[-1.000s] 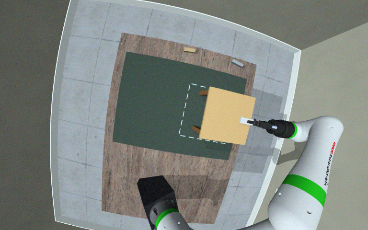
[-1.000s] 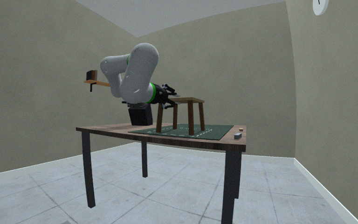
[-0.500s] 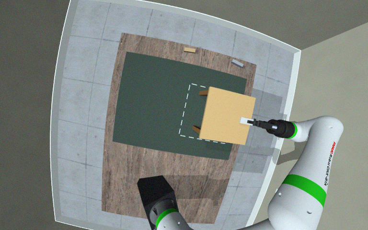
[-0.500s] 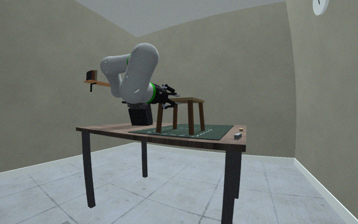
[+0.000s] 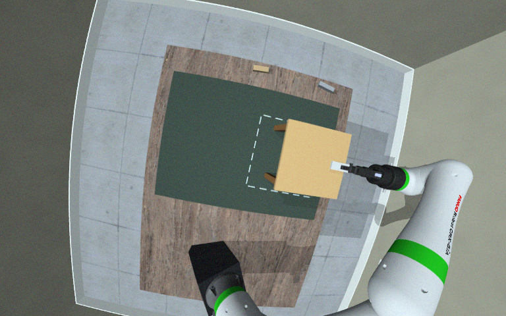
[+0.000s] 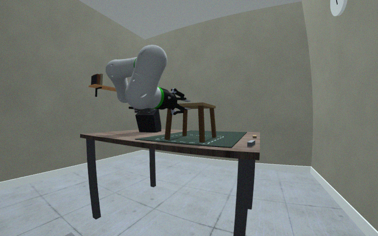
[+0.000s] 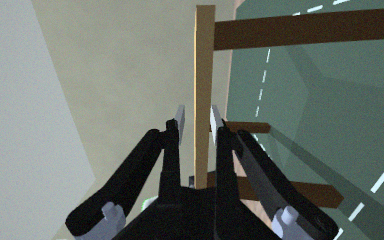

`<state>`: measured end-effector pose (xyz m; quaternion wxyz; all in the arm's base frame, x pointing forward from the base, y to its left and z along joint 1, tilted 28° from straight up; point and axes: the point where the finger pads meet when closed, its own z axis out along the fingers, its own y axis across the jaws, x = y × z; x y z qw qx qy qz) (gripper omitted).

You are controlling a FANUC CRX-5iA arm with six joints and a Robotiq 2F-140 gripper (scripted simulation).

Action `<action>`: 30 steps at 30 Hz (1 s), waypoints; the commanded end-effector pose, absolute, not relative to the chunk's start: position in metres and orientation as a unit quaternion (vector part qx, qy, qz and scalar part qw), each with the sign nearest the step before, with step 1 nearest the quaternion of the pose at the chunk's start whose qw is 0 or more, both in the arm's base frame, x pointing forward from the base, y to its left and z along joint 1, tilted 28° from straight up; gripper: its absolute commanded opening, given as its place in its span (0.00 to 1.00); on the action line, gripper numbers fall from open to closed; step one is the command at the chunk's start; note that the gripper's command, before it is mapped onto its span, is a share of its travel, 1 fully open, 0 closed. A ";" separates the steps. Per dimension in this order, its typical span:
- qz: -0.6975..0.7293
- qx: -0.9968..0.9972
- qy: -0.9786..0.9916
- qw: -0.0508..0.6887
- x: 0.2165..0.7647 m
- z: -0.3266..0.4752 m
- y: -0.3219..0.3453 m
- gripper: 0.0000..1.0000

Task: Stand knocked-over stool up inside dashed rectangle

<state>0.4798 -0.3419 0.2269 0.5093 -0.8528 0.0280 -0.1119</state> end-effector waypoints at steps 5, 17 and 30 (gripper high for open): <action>-0.112 -0.853 0.027 0.508 0.473 0.240 -0.364 0.33; -0.112 -0.853 0.027 0.509 0.462 0.264 -0.410 0.33; -0.112 -0.853 0.027 0.509 0.459 0.270 -0.419 0.33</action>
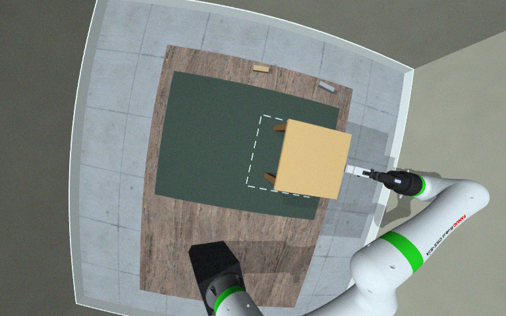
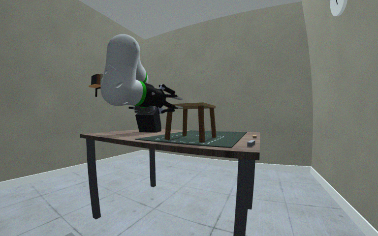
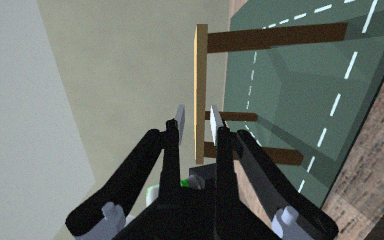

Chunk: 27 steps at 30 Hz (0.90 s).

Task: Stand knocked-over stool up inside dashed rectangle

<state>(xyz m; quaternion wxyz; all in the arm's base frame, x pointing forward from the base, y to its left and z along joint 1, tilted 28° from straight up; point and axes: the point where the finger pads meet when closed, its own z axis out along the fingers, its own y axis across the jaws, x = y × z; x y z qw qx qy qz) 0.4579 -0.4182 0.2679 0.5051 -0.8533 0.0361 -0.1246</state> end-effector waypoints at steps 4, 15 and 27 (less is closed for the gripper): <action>-0.112 -0.853 0.027 0.509 0.459 0.270 -0.419 0.33; -0.112 -0.853 0.027 0.509 0.457 0.291 -0.409 0.33; -0.112 -0.853 0.027 0.509 0.454 0.333 -0.389 0.33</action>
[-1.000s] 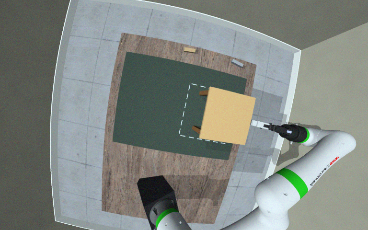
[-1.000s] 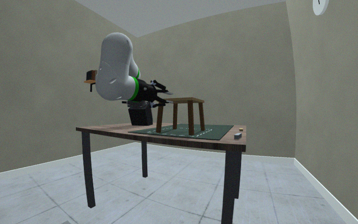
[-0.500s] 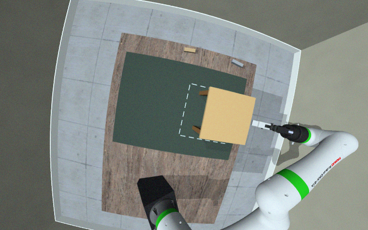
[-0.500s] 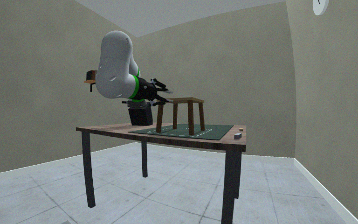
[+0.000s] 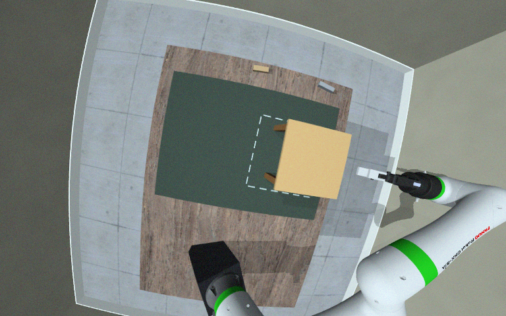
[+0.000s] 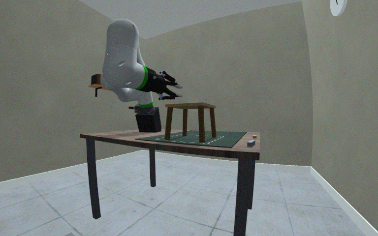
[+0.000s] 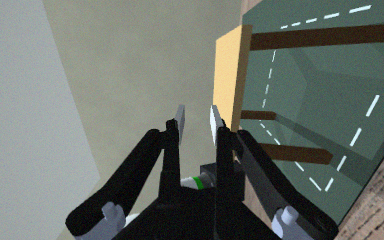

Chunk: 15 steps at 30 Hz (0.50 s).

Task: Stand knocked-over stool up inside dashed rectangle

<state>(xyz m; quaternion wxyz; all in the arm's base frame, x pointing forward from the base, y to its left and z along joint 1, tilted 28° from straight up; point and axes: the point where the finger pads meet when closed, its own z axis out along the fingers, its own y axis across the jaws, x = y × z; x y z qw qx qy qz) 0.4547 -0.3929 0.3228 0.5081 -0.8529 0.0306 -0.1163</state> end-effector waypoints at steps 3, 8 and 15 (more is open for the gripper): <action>-0.112 -0.853 0.027 0.509 0.454 0.339 -0.386 0.33; -0.112 -0.853 0.027 0.509 0.454 0.341 -0.385 0.33; -0.112 -0.853 0.027 0.509 0.454 0.341 -0.385 0.33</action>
